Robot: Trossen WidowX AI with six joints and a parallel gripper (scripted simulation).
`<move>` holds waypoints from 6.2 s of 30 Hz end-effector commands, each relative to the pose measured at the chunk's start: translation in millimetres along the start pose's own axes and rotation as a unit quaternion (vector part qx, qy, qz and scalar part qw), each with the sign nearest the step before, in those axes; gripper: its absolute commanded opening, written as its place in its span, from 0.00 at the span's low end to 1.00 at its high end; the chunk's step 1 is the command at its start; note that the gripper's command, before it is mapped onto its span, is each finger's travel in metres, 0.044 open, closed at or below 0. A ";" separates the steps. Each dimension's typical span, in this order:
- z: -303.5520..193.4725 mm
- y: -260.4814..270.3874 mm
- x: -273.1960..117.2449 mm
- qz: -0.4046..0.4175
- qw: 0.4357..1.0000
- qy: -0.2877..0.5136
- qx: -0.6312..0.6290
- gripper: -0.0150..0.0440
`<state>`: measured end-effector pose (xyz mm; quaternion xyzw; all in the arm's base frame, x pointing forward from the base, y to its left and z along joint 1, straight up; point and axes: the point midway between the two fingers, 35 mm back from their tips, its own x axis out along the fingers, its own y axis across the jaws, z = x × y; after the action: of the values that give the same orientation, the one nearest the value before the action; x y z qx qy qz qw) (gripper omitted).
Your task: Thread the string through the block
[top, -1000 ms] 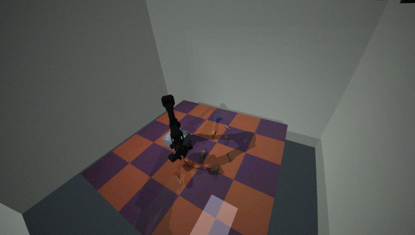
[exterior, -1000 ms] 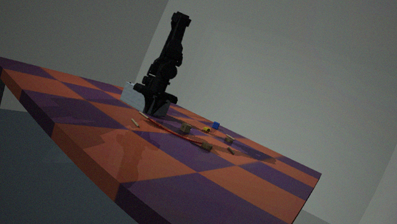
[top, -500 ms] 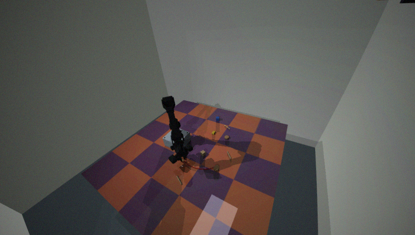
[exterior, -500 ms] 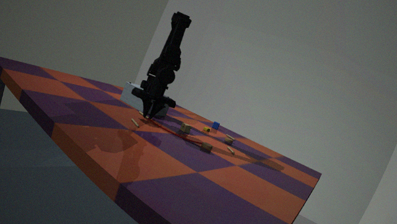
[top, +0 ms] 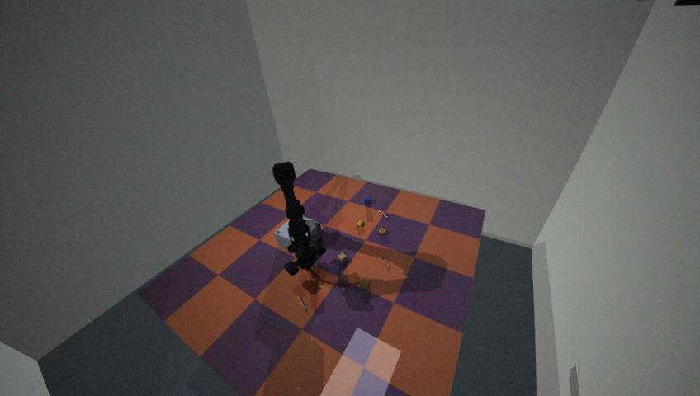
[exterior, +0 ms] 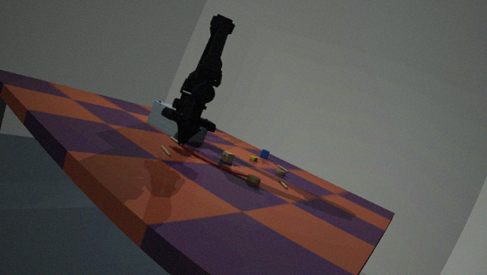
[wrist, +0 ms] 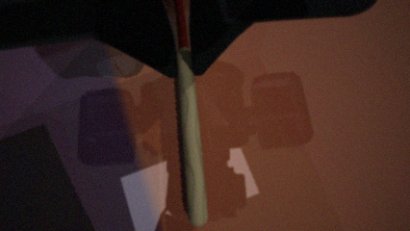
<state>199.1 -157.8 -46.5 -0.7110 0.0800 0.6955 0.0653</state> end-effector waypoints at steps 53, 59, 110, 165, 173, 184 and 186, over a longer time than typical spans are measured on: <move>-8.5 -0.6 -60.8 -0.004 1.000 -0.014 0.000 0.25; -14.9 -1.7 -66.4 -0.006 1.000 -0.024 0.001 0.25; -61.5 -21.4 -116.6 -0.010 0.993 -0.115 0.000 0.25; -56.3 -93.6 -137.7 0.023 0.971 -0.148 -0.186 0.25; -56.4 -101.8 -137.7 0.027 0.966 -0.147 -0.210 0.25; -57.3 -124.6 -138.0 0.037 0.950 -0.143 -0.276 0.25; -57.3 -128.8 -138.1 0.038 0.946 -0.143 -0.288 0.25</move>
<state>277.3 -46.0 90.6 -0.5913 -0.0953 0.7885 -0.1396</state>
